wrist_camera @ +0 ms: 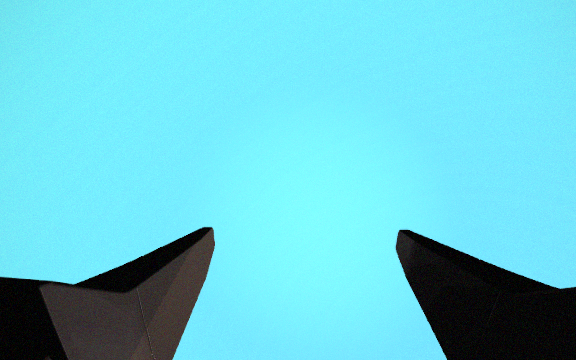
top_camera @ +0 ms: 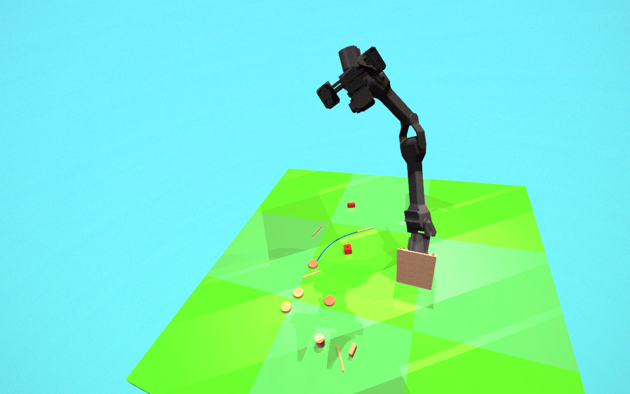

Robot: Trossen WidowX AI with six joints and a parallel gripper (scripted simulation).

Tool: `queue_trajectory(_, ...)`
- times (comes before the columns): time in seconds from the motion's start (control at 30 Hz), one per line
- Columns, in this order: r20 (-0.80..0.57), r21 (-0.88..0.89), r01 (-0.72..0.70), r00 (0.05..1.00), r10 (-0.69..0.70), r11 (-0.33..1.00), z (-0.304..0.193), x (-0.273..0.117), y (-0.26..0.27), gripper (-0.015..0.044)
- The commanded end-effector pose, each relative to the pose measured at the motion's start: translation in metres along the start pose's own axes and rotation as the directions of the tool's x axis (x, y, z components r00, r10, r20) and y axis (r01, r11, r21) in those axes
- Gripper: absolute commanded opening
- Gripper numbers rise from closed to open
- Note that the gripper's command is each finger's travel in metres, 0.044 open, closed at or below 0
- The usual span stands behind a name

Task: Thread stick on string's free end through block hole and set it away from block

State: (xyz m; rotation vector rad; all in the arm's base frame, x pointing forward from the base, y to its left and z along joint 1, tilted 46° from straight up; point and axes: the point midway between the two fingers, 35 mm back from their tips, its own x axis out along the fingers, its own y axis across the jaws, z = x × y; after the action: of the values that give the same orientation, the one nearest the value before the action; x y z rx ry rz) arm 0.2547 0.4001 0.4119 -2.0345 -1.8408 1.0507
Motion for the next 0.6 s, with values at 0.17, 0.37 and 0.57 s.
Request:
queue_trajectory(0.17, -0.001, 0.148, -0.119, 0.993, 0.121, 0.982, 0.005, -0.001, 0.044, 0.044)
queue_trajectory(0.37, 0.039, 0.477, -0.365, 0.917, 0.396, 0.799, 0.03, -0.018, 0.146, 0.044)
queue_trajectory(0.57, 0.135, 0.724, -0.507, 0.77, 0.623, 0.469, 0.072, -0.052, 0.237, 0.044)
